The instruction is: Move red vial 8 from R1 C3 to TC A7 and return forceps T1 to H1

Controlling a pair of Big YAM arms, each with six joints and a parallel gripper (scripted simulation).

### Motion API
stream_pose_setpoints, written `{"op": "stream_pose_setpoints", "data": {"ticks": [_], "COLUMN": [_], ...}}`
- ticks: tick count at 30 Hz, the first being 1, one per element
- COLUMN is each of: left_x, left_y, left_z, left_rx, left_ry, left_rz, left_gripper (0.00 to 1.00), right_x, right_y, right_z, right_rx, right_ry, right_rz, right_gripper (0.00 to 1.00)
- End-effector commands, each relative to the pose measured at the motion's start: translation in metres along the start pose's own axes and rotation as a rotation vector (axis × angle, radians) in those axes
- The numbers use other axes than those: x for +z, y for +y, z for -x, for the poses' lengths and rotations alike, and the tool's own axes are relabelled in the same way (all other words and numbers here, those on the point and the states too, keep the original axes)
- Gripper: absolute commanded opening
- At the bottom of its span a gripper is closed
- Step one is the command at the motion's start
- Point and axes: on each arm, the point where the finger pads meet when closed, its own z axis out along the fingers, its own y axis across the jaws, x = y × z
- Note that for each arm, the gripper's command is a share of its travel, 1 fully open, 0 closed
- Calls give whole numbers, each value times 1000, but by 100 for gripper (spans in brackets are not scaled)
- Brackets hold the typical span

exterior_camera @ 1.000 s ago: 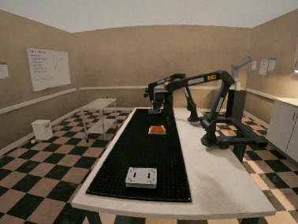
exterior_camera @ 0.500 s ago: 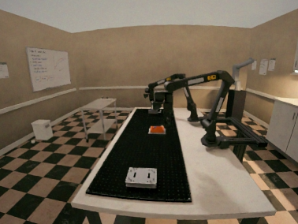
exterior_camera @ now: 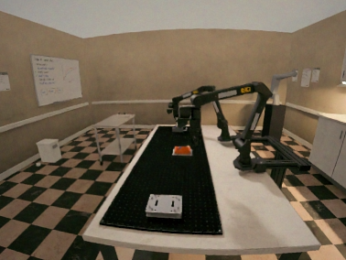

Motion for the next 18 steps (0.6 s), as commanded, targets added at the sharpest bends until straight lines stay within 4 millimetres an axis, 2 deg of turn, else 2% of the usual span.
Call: {"op": "stream_pose_setpoints", "data": {"ticks": [1,18], "left_x": [-17,-17], "left_y": [5,5], "left_z": [20,20], "left_rx": [10,10], "left_ry": [-32,-32], "left_rz": [5,5], "left_gripper": [100,100], "right_x": [13,17], "right_y": [4,4], "right_z": [3,3], "right_rx": [0,0], "right_ry": [9,9], "right_rz": [7,6], "right_gripper": [7,7]}}
